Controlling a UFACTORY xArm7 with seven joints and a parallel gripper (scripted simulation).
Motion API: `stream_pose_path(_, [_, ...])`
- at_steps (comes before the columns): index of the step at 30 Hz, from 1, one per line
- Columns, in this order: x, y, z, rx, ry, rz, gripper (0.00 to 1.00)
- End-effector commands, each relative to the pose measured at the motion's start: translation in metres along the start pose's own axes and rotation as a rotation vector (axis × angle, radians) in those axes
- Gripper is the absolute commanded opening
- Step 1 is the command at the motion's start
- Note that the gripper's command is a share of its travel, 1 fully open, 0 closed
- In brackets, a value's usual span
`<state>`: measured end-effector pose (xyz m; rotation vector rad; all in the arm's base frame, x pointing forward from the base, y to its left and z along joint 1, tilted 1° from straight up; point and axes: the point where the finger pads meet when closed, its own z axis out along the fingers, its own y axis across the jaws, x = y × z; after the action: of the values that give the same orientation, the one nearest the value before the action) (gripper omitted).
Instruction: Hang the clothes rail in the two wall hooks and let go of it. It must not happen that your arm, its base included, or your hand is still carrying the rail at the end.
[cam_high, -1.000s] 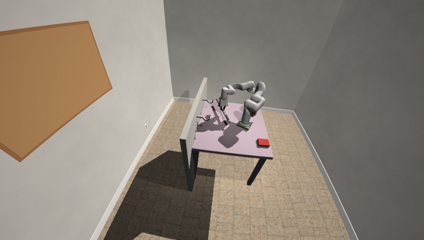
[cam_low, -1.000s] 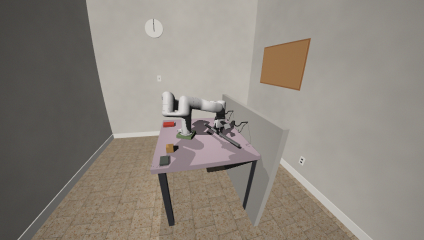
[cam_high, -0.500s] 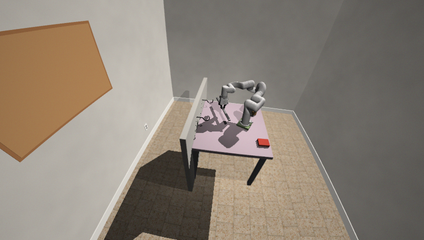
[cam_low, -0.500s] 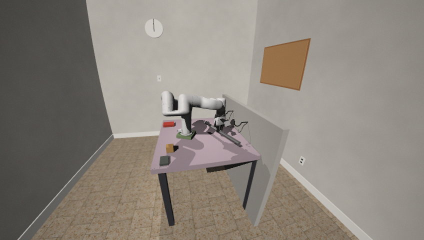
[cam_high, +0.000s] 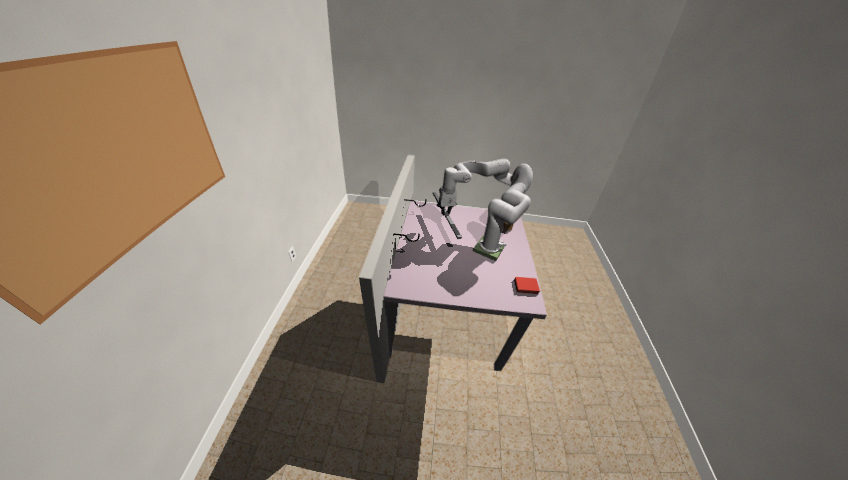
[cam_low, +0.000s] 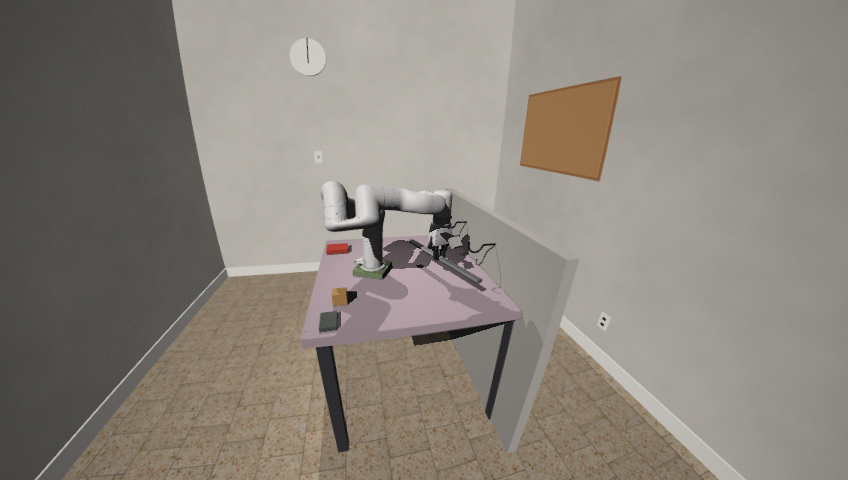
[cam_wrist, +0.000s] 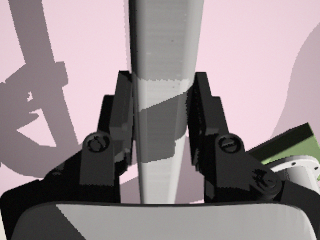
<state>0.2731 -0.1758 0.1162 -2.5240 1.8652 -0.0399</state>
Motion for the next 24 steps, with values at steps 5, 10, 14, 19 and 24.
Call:
stream_pose_path(5, [0.001,0.000,-0.013,0.002,0.002,0.000,0.00])
stream_pose_path(10, [0.001,0.000,-0.021,0.002,0.002,0.001,0.00])
stream_pose_path(14, [0.001,0.000,-0.028,0.002,0.002,0.001,0.00])
stream_pose_path(19, [0.001,0.000,-0.033,0.002,0.002,0.001,0.00])
stream_pose_path(24, [0.001,0.000,-0.041,0.002,0.002,0.001,0.00])
